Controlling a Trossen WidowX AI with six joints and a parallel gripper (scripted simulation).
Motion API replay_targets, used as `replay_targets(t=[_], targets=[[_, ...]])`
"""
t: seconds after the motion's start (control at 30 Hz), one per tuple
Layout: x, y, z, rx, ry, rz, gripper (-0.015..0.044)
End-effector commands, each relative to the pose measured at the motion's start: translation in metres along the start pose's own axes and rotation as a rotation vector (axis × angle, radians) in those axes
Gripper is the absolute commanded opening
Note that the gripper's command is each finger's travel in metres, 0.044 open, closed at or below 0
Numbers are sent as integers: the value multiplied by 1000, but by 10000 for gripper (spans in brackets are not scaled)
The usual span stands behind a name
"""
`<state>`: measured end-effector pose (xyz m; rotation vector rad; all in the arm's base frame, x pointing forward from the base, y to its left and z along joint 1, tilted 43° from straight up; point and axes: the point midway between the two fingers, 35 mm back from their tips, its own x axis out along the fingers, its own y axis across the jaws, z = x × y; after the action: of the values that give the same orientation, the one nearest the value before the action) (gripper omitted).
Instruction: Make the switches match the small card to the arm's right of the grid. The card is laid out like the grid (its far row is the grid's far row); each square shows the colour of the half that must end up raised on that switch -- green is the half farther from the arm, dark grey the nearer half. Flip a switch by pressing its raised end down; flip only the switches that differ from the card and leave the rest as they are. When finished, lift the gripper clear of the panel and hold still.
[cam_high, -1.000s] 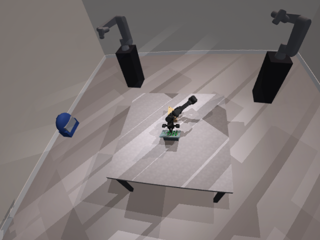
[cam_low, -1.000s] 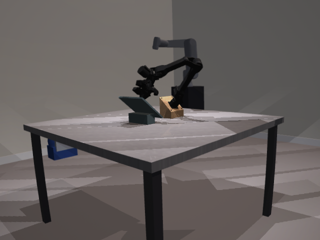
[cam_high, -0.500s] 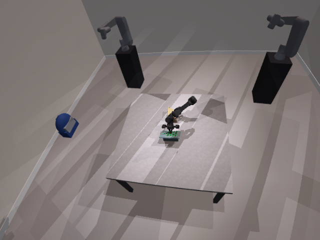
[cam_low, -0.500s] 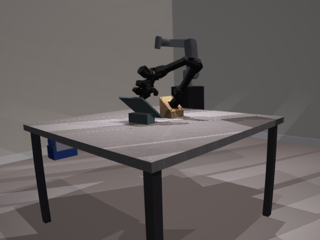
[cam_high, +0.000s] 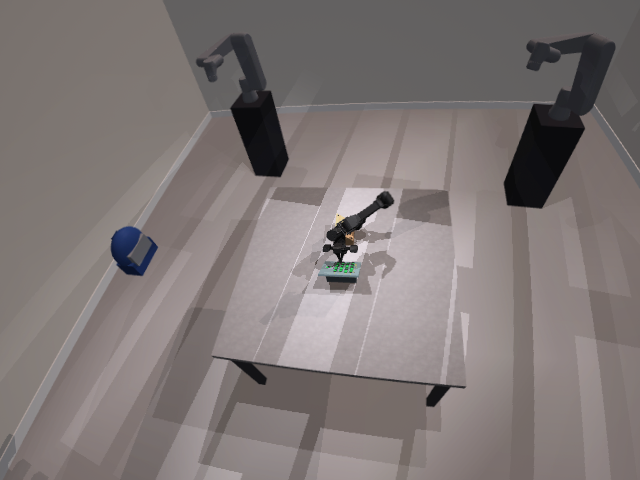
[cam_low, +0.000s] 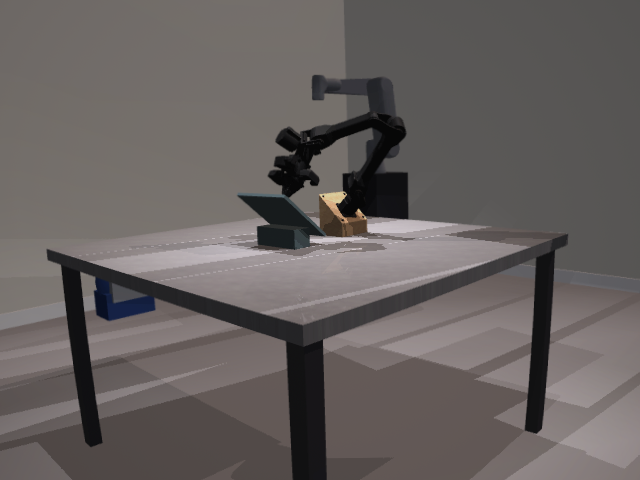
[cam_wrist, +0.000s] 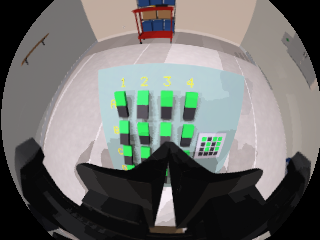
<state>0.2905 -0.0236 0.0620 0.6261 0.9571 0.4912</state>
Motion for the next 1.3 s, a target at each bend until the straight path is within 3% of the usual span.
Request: replay_targets(t=[0.0,0.2,0.43,0.7,1.27], targets=[[-36,3,3,-15,-36,-1,0],[-38,7,-3,-14,-37,-1,0],[-36,31,-56,-11,-35,0,0],[-2,32,-56,-12,-61,1,0],[18,32,-55,-12,-63,2,0]])
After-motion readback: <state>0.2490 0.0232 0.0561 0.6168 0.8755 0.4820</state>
